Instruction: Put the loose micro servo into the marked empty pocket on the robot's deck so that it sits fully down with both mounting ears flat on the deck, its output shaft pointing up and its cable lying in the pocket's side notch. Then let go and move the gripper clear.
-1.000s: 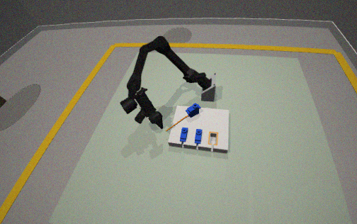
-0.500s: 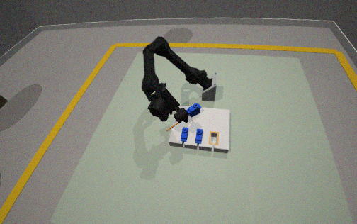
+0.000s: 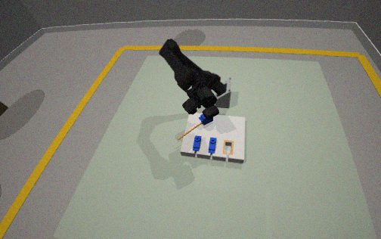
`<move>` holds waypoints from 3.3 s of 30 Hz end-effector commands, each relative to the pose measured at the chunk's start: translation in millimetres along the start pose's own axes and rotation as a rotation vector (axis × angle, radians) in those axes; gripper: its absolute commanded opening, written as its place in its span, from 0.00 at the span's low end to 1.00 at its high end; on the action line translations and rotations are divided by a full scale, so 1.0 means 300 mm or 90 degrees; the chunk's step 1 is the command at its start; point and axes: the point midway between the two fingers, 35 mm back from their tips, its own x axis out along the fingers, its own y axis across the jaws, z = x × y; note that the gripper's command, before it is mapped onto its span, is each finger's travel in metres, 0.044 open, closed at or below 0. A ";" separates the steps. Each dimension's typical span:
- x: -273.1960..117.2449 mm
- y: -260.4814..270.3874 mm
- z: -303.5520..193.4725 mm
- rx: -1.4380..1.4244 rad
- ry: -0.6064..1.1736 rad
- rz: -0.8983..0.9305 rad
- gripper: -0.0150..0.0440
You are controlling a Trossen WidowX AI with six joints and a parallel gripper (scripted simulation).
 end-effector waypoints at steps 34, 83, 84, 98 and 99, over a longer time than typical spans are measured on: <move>0.142 -0.018 -0.004 0.010 -0.046 -0.014 0.91; 0.037 0.060 0.075 0.011 -0.046 -0.013 0.25; 0.037 0.063 0.071 0.011 -0.046 -0.013 0.25; 0.051 0.198 -0.087 0.011 -0.044 -0.012 0.25; 0.052 0.209 -0.100 0.011 -0.044 -0.011 0.25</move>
